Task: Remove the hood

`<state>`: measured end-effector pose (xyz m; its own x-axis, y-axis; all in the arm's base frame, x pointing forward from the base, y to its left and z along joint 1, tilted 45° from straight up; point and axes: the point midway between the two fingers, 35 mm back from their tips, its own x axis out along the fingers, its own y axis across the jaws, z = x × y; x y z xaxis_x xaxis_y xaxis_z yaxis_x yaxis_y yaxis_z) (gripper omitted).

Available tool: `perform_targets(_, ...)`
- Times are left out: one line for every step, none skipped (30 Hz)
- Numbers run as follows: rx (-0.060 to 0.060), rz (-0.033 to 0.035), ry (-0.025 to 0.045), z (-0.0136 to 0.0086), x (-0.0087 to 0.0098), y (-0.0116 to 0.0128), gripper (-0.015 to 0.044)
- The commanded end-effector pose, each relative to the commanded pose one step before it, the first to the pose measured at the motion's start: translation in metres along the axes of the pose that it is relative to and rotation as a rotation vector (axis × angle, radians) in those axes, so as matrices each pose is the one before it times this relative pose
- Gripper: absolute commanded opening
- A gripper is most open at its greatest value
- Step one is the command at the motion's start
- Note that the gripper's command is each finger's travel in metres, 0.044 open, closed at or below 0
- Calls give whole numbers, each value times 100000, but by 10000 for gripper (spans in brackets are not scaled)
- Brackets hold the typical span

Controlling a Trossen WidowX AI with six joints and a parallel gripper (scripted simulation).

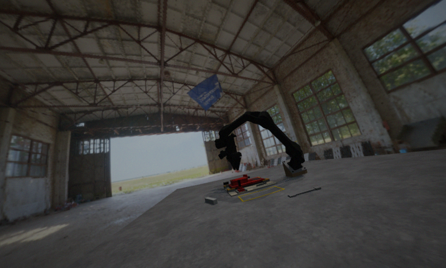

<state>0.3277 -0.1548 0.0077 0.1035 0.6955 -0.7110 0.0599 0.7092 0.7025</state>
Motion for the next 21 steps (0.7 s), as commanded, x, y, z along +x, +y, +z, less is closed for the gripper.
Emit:
perform_targets(-1227,-136,652,-67,13,112,440)
perform_targets(0,-2,-1,5,61,-2,440)
perform_targets(0,-2,-2,6,70,-3,440)
perform_targets(0,-2,-2,6,74,-3,440)
perform_targets(0,-2,-2,6,74,-3,440)
perform_targets(0,-2,-2,5,74,-2,440)
perform_targets(0,-1,-2,5,74,-2,440)
perform_targets(0,-1,-2,5,74,-2,440)
perform_targets(0,-1,-2,5,74,-2,440)
perform_targets(0,-1,-2,5,74,-2,440)
perform_targets(0,-1,-2,5,74,-2,440)
perform_targets(0,-1,-2,4,74,-2,440)
perform_targets(0,-1,-2,4,74,-2,440)
perform_targets(0,0,-2,4,74,-2,440)
perform_targets(0,0,-2,4,74,-2,440)
perform_targets(0,0,-1,4,74,-1,440)
perform_targets(0,0,-1,4,74,-1,440)
perform_targets(0,0,-1,3,74,-1,440)
perform_targets(0,0,-1,3,74,-1,440)
perform_targets(-1,0,-1,3,74,-1,440)
perform_targets(-1,0,-1,3,74,-1,440)
